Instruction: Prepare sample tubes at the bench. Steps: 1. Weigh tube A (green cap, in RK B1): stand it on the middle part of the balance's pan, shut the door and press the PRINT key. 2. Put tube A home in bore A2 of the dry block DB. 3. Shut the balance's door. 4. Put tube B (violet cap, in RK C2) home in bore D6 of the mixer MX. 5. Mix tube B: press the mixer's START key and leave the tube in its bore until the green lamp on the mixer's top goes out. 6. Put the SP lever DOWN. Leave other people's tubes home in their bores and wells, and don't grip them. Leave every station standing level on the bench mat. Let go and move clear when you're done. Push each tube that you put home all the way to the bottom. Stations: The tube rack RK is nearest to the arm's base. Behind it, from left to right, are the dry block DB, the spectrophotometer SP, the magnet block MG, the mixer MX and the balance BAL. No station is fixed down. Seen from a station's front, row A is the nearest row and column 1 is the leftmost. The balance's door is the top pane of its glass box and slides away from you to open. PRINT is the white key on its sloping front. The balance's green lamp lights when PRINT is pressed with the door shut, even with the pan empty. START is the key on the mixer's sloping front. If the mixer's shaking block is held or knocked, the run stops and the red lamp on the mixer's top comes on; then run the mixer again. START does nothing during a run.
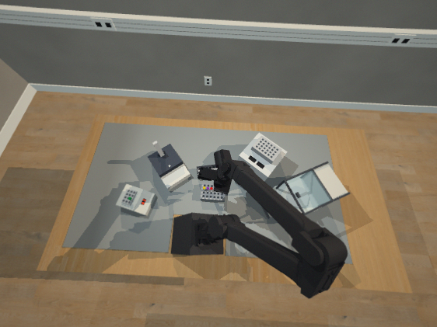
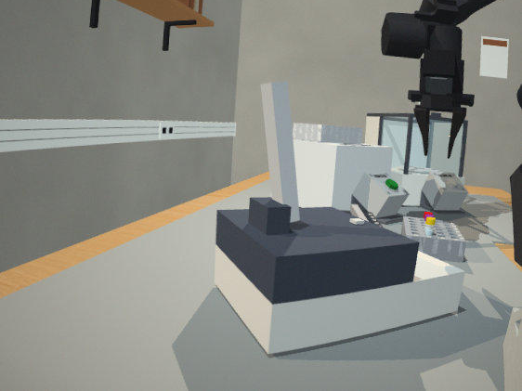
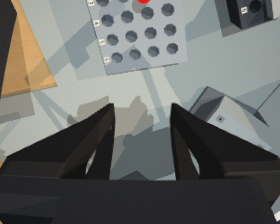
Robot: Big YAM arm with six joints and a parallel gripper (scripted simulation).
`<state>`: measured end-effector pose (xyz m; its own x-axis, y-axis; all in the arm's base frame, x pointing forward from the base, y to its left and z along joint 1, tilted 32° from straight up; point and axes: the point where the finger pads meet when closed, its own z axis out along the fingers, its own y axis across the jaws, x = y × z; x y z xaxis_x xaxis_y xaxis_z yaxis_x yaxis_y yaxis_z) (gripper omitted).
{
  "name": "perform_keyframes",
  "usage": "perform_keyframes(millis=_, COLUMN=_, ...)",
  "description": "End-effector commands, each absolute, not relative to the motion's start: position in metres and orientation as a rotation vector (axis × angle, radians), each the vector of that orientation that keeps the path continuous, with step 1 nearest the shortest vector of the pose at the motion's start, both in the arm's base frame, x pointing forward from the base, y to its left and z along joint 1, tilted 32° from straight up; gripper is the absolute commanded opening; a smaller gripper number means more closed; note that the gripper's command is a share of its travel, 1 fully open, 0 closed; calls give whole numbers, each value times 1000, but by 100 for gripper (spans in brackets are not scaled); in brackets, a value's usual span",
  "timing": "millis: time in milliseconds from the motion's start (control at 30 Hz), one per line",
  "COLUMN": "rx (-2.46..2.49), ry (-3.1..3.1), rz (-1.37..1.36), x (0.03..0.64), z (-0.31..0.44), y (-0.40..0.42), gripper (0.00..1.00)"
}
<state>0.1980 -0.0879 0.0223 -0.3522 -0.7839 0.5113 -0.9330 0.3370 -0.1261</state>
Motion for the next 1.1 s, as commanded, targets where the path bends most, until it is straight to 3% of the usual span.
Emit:
perform_keyframes(millis=0, rx=1531, ry=-2269, rz=611, x=221, z=8, y=-78, gripper=36)
perform_keyframes(millis=333, rx=1713, ry=-2117, rz=563, x=245, z=-54, y=-33, gripper=36)
perform_keyframes(millis=1067, rx=1691, ry=-2084, rz=523, x=219, z=-48, y=-48, gripper=36)
